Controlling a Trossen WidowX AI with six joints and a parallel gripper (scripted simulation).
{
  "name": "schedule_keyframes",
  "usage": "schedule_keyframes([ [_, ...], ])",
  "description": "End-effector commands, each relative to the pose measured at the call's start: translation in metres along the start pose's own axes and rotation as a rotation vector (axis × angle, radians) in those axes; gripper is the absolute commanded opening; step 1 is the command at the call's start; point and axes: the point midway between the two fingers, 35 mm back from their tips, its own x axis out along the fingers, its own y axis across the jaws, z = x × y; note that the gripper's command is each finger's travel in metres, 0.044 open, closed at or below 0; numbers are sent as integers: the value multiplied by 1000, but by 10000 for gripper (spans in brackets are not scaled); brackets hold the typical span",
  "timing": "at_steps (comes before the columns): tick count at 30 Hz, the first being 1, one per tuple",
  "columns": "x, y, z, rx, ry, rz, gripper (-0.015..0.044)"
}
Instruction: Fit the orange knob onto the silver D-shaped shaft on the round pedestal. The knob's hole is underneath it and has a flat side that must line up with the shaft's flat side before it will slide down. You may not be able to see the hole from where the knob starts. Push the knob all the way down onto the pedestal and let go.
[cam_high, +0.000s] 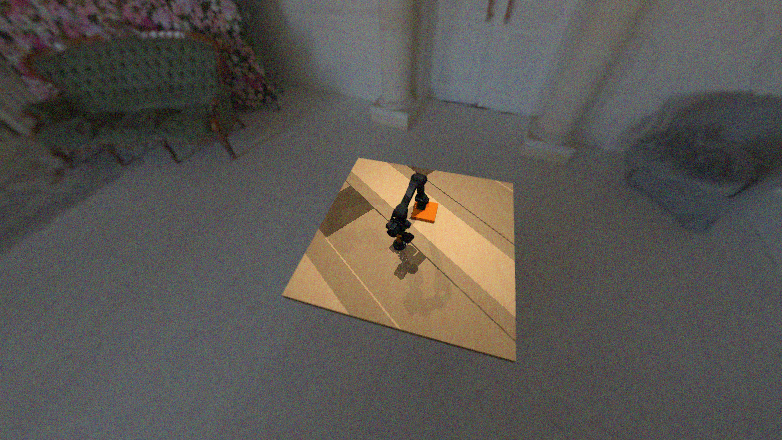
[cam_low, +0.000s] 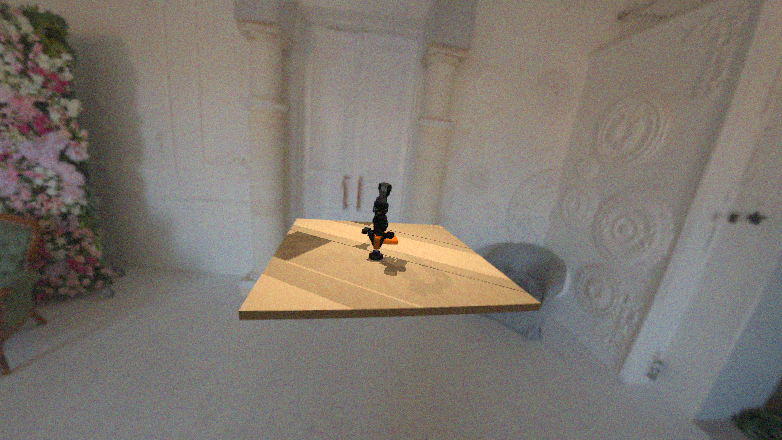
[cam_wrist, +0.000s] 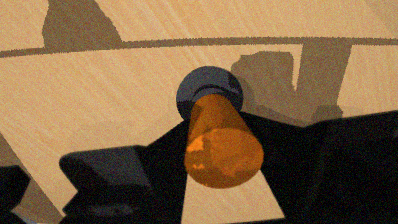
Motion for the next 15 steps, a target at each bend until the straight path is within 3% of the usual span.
schedule_keyframes([
  [1, 0, 0, -1, -6, 5, -2, 0],
  [15, -4, 0, 0, -6, 5, -2, 0],
])
